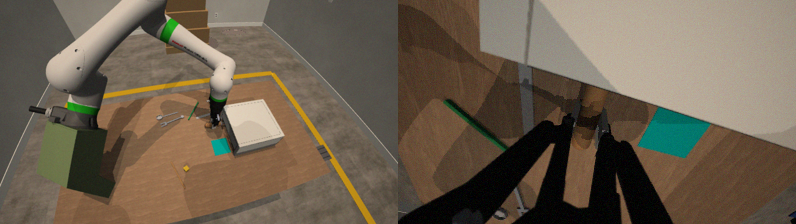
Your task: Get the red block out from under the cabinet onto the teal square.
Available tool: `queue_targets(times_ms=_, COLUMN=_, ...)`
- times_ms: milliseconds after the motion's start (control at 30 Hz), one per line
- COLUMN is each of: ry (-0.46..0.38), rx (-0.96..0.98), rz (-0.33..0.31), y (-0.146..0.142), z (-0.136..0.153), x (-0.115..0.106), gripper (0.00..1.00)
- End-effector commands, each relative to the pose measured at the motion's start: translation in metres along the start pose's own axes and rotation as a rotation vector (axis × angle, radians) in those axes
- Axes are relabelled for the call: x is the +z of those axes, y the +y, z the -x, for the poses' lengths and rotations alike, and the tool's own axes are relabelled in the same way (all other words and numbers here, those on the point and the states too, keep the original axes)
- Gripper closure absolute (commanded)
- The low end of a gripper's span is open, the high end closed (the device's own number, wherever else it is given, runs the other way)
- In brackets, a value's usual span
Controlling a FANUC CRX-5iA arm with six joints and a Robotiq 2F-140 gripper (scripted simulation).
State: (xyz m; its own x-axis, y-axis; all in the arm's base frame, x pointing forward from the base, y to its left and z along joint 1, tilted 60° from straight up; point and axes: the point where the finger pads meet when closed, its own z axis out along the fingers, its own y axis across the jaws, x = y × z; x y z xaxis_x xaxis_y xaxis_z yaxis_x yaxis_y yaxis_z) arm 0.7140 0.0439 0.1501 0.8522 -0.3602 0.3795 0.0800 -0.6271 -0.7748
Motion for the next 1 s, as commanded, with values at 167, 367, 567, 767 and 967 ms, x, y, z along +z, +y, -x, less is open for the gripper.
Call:
queue_targets(times_ms=167, ry=0.0, rx=0.0, rz=0.0, y=0.017, z=0.0, x=0.0, gripper=1.0)
queue_targets(times_ms=367, ry=0.0, rx=0.0, rz=0.0, y=0.036, z=0.0, x=0.0, gripper=1.0)
queue_targets(times_ms=567, ry=0.0, rx=0.0, rz=0.0, y=0.052, z=0.0, x=0.0, gripper=1.0)
queue_targets(times_ms=767, ry=0.0, rx=0.0, rz=0.0, y=0.061, z=0.0, x=0.0, gripper=1.0)
queue_targets(times_ms=967, ry=0.0, rx=0.0, rz=0.0, y=0.067, z=0.0, x=0.0, gripper=1.0)
